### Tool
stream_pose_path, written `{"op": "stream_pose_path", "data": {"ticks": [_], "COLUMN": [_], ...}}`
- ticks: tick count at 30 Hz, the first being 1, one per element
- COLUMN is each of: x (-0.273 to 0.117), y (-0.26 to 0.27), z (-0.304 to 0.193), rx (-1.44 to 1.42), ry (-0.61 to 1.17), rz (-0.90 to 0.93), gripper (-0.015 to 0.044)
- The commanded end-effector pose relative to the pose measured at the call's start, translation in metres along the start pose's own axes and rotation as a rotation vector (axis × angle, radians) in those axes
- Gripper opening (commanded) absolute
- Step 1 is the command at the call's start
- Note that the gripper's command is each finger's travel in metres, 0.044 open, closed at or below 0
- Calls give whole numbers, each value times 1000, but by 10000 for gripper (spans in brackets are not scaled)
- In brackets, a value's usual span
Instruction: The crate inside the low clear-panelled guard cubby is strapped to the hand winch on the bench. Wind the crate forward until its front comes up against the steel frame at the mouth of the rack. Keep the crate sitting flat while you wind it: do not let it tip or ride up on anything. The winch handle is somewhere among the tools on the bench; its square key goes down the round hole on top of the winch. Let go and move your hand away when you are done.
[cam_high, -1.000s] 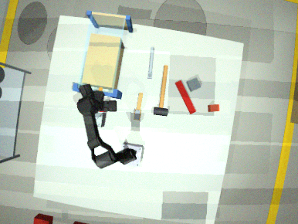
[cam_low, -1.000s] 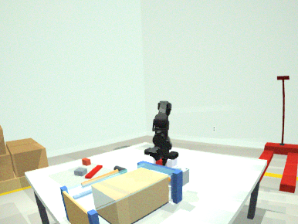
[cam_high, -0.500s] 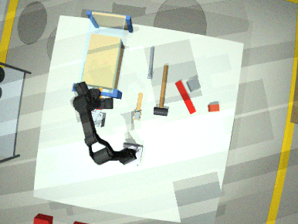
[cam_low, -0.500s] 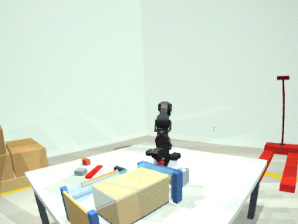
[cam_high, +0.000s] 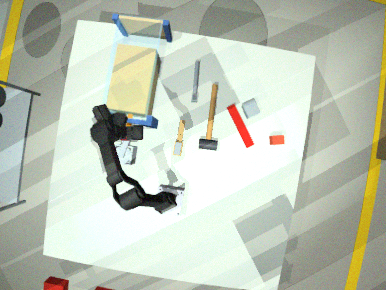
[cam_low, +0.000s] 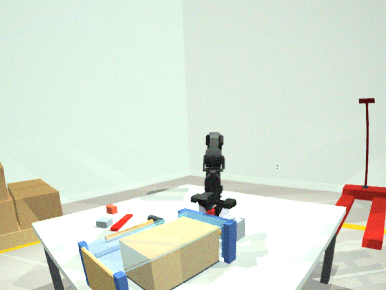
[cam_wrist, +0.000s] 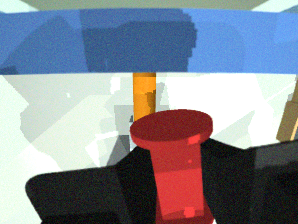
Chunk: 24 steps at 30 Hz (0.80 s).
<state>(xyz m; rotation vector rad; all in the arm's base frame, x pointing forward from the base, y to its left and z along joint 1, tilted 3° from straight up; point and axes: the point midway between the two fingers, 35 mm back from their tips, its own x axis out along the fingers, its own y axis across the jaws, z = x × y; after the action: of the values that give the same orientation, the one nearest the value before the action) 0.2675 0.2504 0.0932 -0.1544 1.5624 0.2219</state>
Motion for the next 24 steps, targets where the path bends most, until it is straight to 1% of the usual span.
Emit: {"op": "stream_pose_path", "data": {"ticks": [1,24], "x": [0,-1], "y": [20,51], "z": [2,1], "rx": [-18,-18], "ry": [-5,-5], "rz": [30,33], "gripper": [0,0]}}
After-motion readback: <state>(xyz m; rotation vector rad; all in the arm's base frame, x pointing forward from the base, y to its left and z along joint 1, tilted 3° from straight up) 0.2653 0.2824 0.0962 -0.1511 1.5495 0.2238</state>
